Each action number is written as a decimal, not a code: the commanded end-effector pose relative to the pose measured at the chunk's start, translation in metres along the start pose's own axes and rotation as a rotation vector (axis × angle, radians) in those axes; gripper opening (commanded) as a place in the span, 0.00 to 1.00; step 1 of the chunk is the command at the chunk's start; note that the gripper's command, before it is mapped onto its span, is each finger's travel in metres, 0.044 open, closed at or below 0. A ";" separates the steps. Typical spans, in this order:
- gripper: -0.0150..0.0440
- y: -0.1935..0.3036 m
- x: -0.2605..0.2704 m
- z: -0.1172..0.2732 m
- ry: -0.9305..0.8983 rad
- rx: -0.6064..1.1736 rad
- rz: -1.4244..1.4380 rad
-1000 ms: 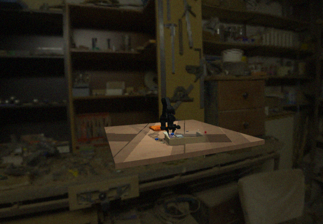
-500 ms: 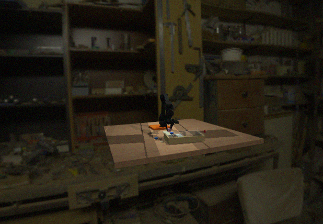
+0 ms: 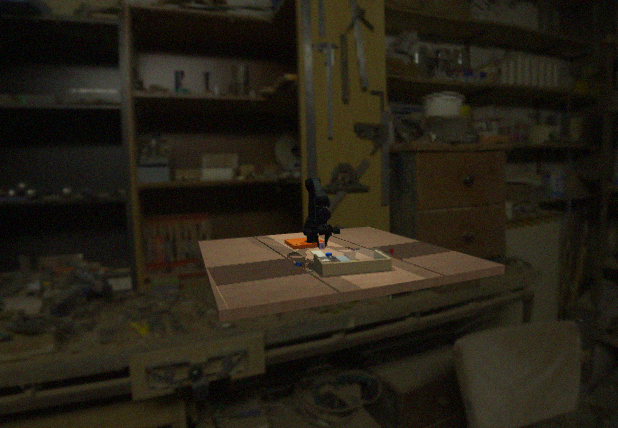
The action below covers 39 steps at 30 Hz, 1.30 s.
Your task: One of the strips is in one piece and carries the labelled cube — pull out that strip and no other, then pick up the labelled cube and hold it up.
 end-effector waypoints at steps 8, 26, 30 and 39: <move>0.25 0.022 -0.005 0.008 0.002 -0.006 -0.002; 0.25 0.022 -0.005 0.037 0.002 -0.006 -0.002; 0.25 0.022 -0.005 0.037 0.002 -0.006 -0.002; 0.25 0.022 -0.005 0.037 0.002 -0.006 -0.002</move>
Point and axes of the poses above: the point midway between the two fingers, 35 mm back from their tips, its own z axis back along the fingers, its own x axis across the jaws, y = z × x, the point moved 3 cm from there along z, back along the fingers, and after that the axes turned 11 degrees about -z, right-handed, at the moved point
